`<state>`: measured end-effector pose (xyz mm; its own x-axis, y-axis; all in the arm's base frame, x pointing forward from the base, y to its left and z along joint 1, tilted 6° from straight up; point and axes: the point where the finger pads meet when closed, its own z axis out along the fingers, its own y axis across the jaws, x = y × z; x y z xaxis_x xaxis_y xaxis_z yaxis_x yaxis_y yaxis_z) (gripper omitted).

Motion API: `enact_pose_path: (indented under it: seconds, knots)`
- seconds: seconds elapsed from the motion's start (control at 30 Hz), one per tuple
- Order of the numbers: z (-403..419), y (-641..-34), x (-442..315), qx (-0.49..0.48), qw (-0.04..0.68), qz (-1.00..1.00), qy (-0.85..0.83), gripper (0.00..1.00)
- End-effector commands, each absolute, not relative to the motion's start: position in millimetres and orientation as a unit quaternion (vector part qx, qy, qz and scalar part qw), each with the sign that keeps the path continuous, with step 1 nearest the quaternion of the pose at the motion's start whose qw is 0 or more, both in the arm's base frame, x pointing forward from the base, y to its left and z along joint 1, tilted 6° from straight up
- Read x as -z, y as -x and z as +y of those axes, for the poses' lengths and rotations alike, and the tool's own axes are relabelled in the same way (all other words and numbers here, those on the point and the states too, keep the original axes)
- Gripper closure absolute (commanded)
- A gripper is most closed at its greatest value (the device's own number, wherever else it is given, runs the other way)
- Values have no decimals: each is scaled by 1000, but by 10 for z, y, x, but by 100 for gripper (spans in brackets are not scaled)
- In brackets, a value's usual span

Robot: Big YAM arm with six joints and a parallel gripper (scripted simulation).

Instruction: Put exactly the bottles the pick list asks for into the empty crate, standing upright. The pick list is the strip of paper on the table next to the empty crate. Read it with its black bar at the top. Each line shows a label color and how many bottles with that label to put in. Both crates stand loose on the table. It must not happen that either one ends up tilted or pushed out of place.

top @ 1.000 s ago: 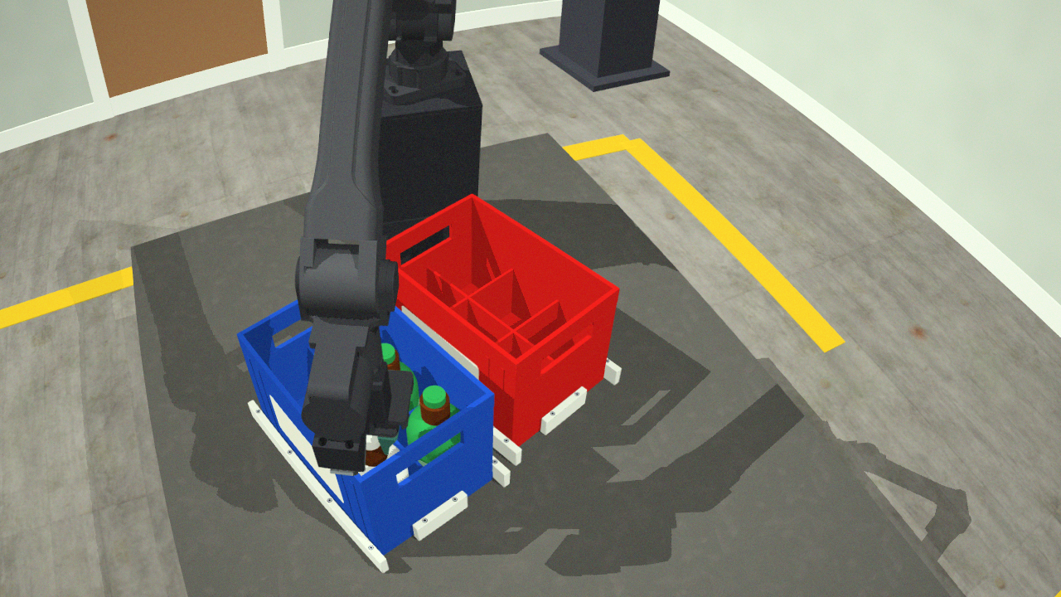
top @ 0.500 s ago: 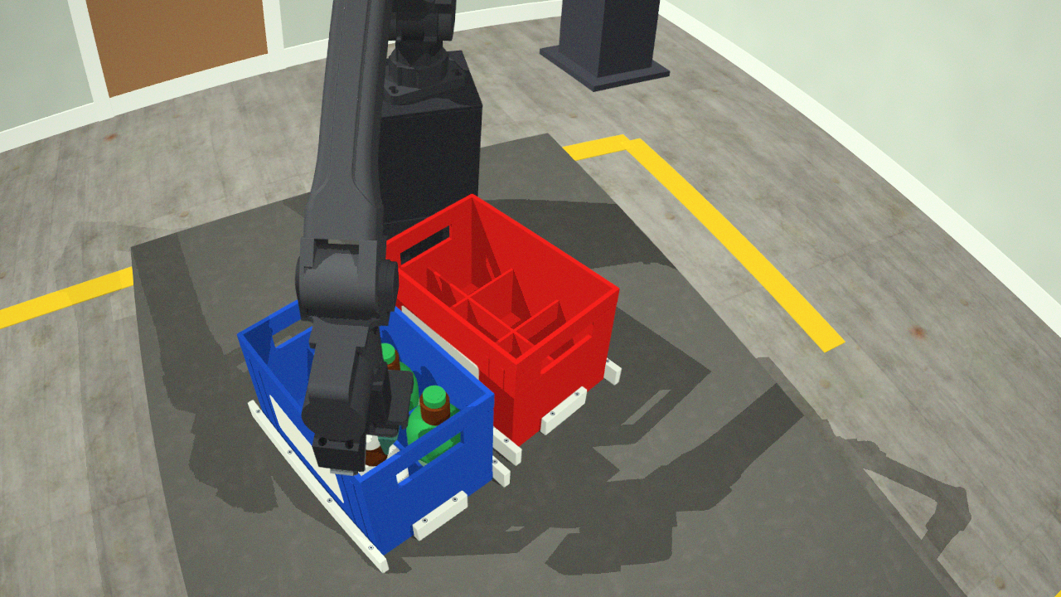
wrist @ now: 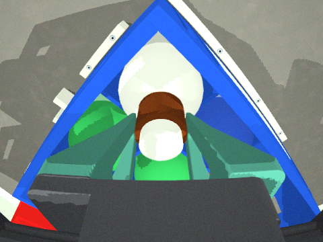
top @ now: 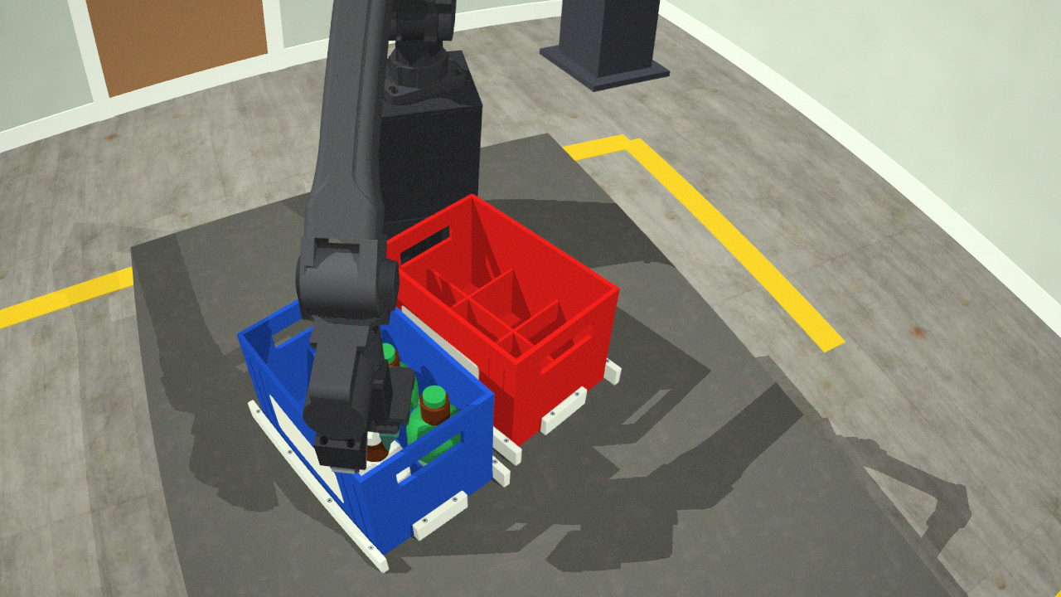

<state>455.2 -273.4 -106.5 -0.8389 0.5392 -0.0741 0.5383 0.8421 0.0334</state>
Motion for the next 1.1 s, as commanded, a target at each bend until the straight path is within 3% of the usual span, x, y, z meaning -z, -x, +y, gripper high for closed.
enact_pose_path:
  seconds: [0.0, 1.07]
  knots:
    - [-2785, -4690, 600, 5, 67, 958, -279, 100]
    - [-2877, -4708, 46, 8, 80, 957, -279, 100]
